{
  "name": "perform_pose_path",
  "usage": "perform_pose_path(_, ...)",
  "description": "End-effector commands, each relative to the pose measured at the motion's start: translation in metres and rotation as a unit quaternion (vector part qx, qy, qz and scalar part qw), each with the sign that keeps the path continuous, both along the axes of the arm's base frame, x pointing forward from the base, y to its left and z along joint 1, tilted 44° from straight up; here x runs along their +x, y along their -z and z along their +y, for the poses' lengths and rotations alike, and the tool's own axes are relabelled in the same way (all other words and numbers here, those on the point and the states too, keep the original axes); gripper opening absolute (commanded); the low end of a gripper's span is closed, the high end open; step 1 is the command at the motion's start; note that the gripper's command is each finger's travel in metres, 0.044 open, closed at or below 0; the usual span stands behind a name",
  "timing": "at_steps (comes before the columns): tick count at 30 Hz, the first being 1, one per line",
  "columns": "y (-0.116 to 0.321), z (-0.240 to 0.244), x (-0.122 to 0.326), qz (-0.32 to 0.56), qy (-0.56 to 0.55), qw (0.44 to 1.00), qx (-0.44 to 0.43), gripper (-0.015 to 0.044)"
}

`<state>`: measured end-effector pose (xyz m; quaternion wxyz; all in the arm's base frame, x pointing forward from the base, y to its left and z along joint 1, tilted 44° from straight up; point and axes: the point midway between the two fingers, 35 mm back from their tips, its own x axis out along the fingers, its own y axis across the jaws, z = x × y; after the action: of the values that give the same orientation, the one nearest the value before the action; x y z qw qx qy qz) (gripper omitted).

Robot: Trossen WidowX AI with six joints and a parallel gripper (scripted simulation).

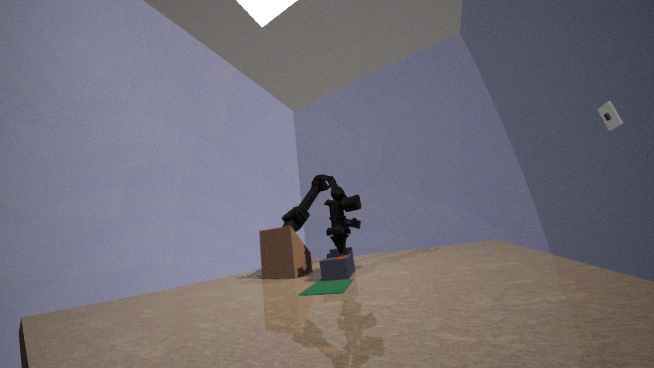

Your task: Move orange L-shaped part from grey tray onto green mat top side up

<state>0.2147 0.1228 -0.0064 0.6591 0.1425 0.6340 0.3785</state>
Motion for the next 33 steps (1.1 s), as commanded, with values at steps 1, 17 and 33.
perform_pose_path(1,0.004,0.004,-0.003,0.005,0.000,1.000,0.002,0.0180)
perform_pose_path(17,0.023,0.022,-0.006,0.005,0.000,1.000,0.002,0.0180)
perform_pose_path(33,0.023,0.025,-0.004,0.001,-0.001,1.000,0.006,0.0180)
